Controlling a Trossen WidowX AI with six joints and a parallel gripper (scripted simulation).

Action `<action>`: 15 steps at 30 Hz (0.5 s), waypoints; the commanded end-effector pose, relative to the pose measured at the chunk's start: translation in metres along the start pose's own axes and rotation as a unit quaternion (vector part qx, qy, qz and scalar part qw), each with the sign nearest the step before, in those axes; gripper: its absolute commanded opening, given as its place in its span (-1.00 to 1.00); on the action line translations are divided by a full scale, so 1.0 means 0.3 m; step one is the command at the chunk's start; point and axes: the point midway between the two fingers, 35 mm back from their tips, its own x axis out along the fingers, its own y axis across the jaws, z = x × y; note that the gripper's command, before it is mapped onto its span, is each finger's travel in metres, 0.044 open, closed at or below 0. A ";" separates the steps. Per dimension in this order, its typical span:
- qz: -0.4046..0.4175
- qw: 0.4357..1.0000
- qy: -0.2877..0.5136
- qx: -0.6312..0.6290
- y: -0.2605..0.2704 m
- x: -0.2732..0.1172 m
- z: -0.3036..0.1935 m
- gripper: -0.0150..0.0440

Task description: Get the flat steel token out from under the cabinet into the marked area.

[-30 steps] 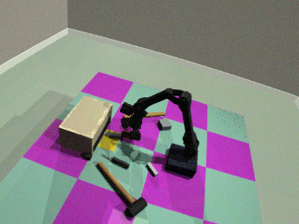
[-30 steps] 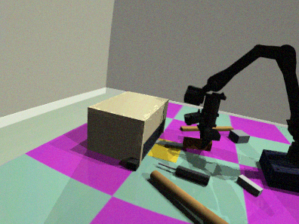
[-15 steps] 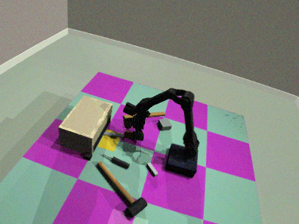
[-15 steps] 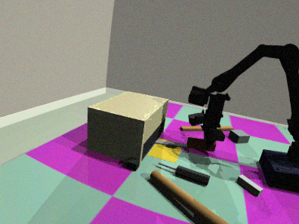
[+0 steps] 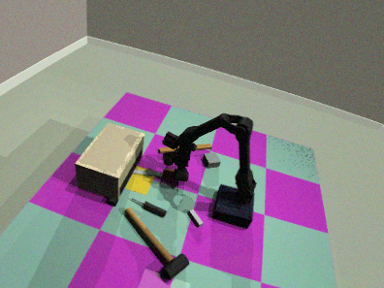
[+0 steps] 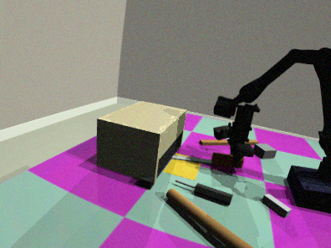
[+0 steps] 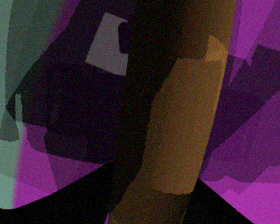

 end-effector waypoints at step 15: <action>0.000 1.000 0.001 -0.002 -0.003 0.003 -0.081 -0.49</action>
